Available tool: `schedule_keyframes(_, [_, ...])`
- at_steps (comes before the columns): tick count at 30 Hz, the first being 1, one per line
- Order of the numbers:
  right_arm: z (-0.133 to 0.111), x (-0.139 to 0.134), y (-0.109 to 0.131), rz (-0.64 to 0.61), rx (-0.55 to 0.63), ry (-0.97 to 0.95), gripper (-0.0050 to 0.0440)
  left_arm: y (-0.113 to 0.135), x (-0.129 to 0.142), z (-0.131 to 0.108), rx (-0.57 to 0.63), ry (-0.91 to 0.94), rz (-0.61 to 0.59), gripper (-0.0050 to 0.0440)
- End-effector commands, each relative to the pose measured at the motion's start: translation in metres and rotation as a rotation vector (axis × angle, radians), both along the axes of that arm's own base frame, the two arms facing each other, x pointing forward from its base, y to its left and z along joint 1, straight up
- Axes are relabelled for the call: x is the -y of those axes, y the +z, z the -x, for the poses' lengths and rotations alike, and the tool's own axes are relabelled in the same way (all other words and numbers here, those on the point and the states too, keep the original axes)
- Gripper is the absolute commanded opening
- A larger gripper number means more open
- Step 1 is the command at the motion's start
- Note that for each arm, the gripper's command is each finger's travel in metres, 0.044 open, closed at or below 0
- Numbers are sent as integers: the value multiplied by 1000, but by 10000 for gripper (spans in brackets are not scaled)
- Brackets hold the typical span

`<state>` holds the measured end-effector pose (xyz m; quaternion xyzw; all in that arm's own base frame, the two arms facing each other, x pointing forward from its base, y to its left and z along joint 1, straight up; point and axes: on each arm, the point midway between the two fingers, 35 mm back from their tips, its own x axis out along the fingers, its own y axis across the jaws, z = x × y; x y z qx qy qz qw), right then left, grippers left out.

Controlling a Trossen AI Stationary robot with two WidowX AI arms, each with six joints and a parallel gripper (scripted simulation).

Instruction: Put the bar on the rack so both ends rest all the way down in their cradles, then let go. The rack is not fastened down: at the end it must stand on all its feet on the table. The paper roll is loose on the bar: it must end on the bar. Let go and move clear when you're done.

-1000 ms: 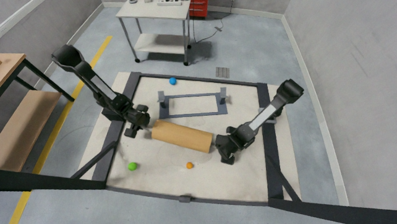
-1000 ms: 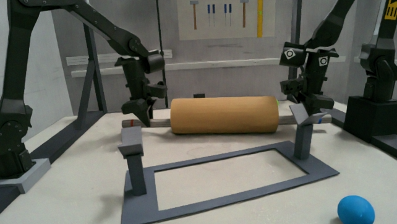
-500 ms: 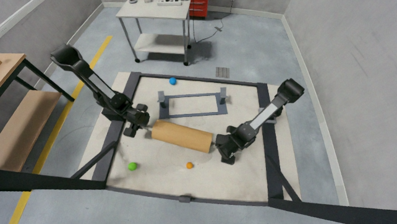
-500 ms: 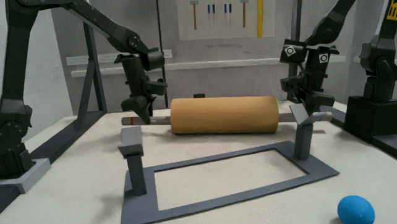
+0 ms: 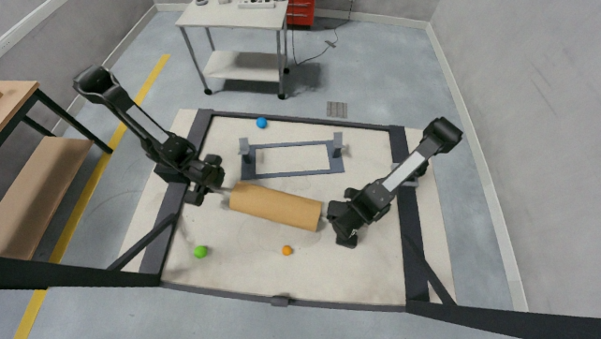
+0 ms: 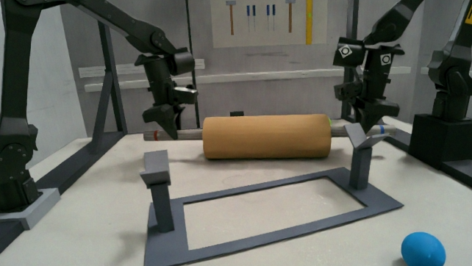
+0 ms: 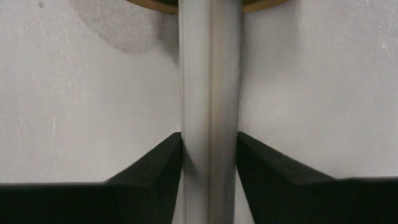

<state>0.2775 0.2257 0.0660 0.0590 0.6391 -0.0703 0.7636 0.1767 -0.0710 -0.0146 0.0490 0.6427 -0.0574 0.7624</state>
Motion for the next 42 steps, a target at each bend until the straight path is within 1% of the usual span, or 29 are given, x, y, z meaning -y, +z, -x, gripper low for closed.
schedule_keyframes(1, [-3,-6,33,-43,37,7,50,23,3,-7,32,1,13,50])
schedule_keyframes(7, [-3,-6,51,-43,39,9,50,42,2,-7,34,3,12,50])
schedule_keyframes(12, [-2,-6,71,-52,47,8,50,58,4,-6,34,-2,20,50])
schedule_keyframes(13, [-2,-6,62,-47,42,7,50,50,3,-5,29,-1,17,50])
schedule_keyframes(15, [-2,-6,62,-47,42,7,50,50,3,-5,29,-1,17,50])
schedule_keyframes(16, [-2,-6,76,-50,45,8,50,65,4,-7,34,-2,20,50])
schedule_keyframes(21, [-1,-6,87,-55,48,9,50,75,4,-7,37,-2,22,50])
schedule_keyframes(29, [0,-6,114,-59,53,12,50,101,4,-7,43,-1,24,50])
schedule_keyframes(30, [0,-6,106,-55,49,11,50,92,3,-6,37,-1,21,50])
schedule_keyframes(32, [0,-6,106,-55,49,11,50,92,3,-6,37,-1,21,50])
schedule_keyframes(33, [0,-5,118,-52,54,10,50,106,2,-8,44,1,15,50])
schedule_keyframes(35, [1,-5,115,-56,49,11,50,103,2,-8,46,1,15,50])
schedule_keyframes(42, [1,-5,124,-55,50,11,50,113,2,-7,47,2,15,50])
